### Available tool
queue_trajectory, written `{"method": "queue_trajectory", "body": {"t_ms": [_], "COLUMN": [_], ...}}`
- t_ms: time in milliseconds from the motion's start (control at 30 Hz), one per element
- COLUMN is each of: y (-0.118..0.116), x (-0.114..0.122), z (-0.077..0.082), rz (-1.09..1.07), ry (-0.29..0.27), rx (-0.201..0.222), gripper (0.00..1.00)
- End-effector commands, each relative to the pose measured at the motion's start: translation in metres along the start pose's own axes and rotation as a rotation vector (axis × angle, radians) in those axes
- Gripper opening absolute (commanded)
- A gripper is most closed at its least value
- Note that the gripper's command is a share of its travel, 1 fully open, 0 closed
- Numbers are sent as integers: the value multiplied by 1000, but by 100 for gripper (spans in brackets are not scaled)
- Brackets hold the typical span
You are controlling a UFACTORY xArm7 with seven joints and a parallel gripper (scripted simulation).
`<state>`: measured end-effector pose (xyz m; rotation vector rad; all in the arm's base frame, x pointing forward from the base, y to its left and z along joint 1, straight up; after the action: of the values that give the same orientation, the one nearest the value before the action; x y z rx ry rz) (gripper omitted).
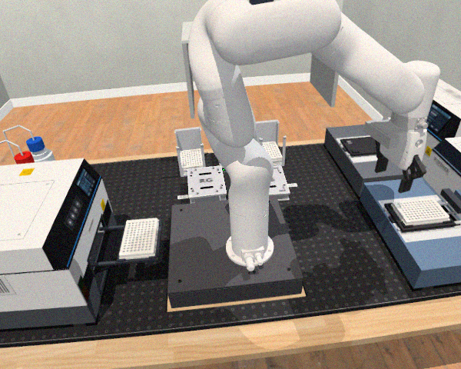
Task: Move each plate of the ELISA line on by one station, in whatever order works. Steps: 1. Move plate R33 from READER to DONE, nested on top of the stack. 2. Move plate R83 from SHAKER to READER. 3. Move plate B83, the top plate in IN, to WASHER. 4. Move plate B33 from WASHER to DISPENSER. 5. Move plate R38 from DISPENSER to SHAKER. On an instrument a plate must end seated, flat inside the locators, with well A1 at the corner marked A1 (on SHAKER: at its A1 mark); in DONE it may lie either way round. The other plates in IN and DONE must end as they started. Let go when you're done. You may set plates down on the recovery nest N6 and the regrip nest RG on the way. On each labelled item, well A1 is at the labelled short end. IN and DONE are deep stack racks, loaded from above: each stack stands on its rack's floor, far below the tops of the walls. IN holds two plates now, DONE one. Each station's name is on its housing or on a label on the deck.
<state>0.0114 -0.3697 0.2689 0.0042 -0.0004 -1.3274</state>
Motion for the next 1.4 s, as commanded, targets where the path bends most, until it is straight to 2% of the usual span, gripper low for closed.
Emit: {"method": "queue_trajectory", "body": {"t_ms": [0, 67, 567, 633, 733, 1133, 1200, 1300, 1367], "y": [4, 4, 21, 21, 31, 70, 70, 80, 87], "x": [-11, -11, -58, -58, -60, -68, -68, -70, -70], "z": [2, 2, 2, 2, 2, 2, 2, 2, 2], "rz": [79, 79, 109, 109, 218, 218, 218, 327, 327], "ry": [-5, -5, -5, -5, -5, -5, -5, -5, -5], "rx": [-1, -1, -1, -1, -1, -1, -1, -1, -1], "gripper": [100, 100, 100, 100, 100, 100, 100, 100, 100]}}
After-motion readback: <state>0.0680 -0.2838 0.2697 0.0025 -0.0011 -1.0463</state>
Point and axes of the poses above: the point where the finger pads meet when closed, its own z axis back along the fingers, its own y axis across the jaws, x = y × z, the point moved 10 cm from there along z, back along the fingers, and after that the axes turned 4 degrees about z, right-handed, at the moved point
